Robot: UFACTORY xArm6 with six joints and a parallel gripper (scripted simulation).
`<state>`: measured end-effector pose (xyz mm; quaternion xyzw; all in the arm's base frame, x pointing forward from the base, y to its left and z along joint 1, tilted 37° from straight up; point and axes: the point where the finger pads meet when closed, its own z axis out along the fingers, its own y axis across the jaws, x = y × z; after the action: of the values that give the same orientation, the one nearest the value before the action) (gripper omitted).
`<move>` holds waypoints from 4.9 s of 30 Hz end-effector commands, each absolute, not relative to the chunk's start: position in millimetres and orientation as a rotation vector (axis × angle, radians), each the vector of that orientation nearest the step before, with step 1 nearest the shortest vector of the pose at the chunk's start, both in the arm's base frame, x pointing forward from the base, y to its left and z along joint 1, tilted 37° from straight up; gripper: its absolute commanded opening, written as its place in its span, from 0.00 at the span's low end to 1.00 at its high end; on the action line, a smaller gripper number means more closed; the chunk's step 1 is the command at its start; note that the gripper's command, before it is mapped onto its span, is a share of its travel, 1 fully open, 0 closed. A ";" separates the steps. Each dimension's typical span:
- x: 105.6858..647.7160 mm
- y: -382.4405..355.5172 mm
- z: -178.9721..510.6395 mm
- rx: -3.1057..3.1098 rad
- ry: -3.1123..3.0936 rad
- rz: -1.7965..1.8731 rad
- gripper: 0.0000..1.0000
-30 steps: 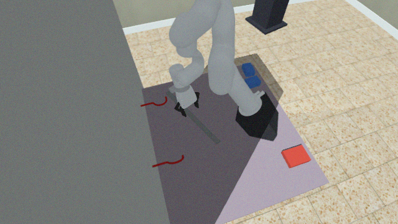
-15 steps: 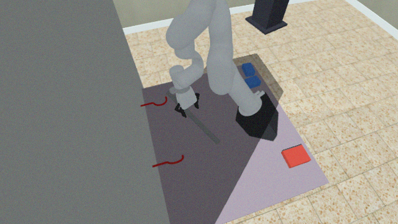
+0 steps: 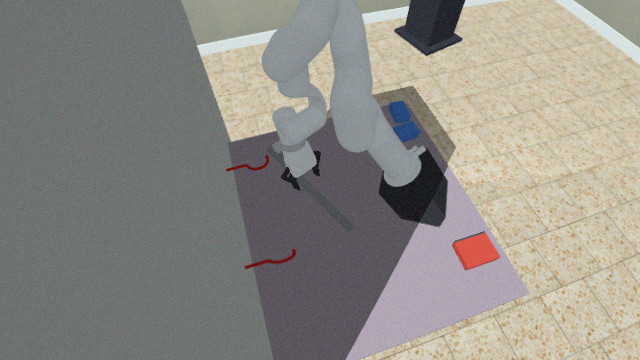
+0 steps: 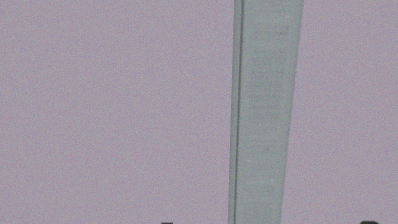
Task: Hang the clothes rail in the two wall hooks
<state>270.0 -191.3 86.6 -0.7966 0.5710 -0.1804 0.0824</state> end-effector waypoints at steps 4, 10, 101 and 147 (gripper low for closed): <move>272.5 -193.3 83.6 -2.379 1.704 -0.542 1.00; 273.7 -194.4 81.5 -2.379 1.704 -0.542 1.00; 278.6 -198.5 72.9 -2.379 1.704 -0.542 0.00; 276.7 -197.0 76.0 -2.379 1.704 -0.542 0.00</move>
<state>277.0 -197.3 74.1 -0.7966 0.5709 -0.1807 0.0828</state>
